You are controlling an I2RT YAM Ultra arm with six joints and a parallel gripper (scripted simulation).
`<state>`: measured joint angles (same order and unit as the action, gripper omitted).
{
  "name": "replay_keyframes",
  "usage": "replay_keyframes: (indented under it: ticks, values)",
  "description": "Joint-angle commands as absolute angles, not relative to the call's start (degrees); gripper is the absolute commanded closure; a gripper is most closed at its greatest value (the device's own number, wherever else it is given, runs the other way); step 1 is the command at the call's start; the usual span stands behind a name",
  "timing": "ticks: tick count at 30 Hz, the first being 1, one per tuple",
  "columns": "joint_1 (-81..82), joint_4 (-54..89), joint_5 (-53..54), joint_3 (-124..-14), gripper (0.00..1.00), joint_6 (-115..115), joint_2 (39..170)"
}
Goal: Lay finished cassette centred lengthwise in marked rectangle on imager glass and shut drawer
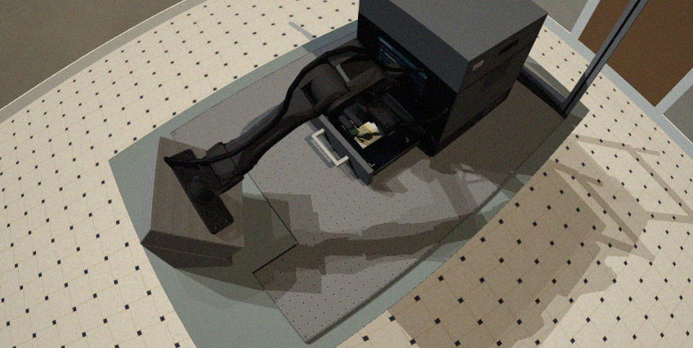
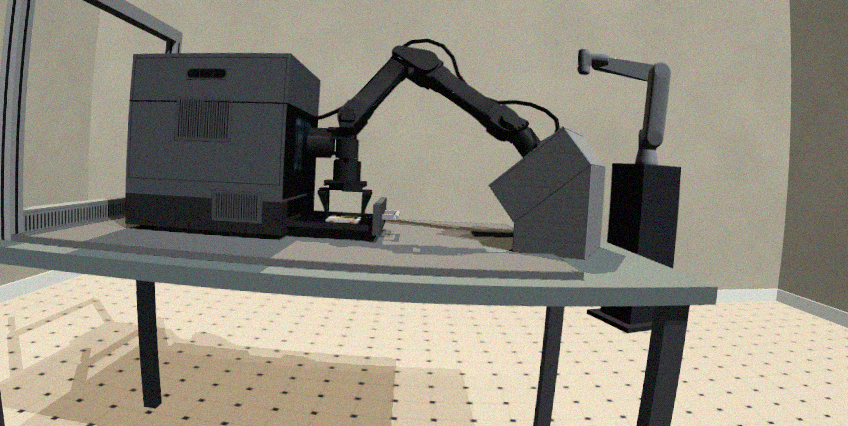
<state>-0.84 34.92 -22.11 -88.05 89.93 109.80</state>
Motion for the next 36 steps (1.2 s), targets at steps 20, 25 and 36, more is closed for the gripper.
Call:
replay_keyframes:
  ticks: [20,25,36]
  values:
    - [-0.11,30.84,-22.73,-85.41,0.09,88.59,106.47]
    - [0.15,31.22,-22.85,-88.55,0.09,88.6,106.67]
    - [0.34,29.7,-22.87,-88.37,0.09,88.12,106.47]
